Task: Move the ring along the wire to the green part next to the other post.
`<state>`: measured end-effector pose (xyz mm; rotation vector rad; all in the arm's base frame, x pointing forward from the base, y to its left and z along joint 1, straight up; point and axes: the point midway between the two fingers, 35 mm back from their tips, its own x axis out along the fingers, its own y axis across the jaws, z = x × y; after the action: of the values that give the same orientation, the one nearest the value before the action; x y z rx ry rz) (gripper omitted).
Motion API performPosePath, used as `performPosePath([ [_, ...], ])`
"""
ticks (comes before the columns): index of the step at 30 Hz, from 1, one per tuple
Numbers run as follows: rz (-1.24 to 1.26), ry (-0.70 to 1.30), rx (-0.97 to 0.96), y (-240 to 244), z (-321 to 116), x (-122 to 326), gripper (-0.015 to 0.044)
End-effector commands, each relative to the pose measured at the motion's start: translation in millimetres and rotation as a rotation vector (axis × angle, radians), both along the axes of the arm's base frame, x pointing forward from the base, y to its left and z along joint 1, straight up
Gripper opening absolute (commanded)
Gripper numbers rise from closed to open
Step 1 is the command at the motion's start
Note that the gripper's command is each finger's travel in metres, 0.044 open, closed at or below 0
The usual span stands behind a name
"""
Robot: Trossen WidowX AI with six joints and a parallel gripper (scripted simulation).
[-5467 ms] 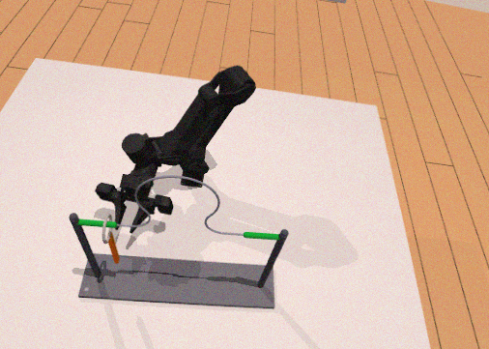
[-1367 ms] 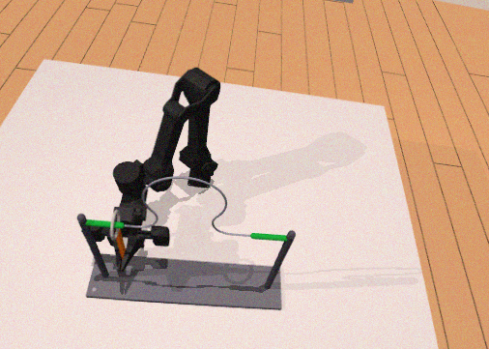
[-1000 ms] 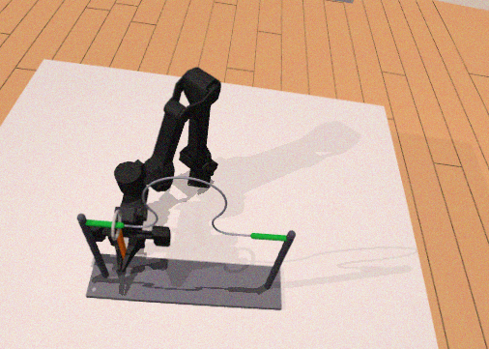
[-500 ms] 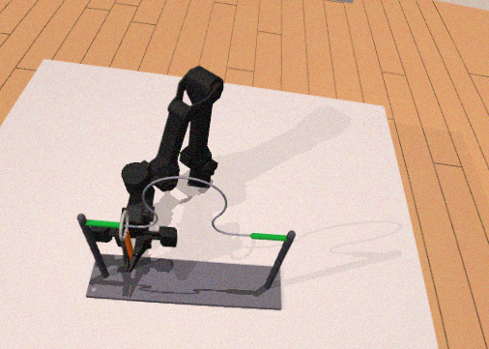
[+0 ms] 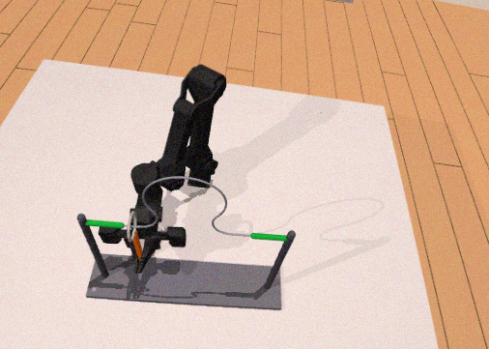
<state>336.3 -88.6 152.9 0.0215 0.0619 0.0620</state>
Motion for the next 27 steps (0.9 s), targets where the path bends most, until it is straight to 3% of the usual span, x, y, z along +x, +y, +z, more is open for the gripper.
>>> performPosePath([
  [1,-0.002,0.003,0.028,6.7,-1.2,-1.1,-0.015],
  [27,0.008,0.021,0.451,81.8,17.4,-4.7,-0.015],
])
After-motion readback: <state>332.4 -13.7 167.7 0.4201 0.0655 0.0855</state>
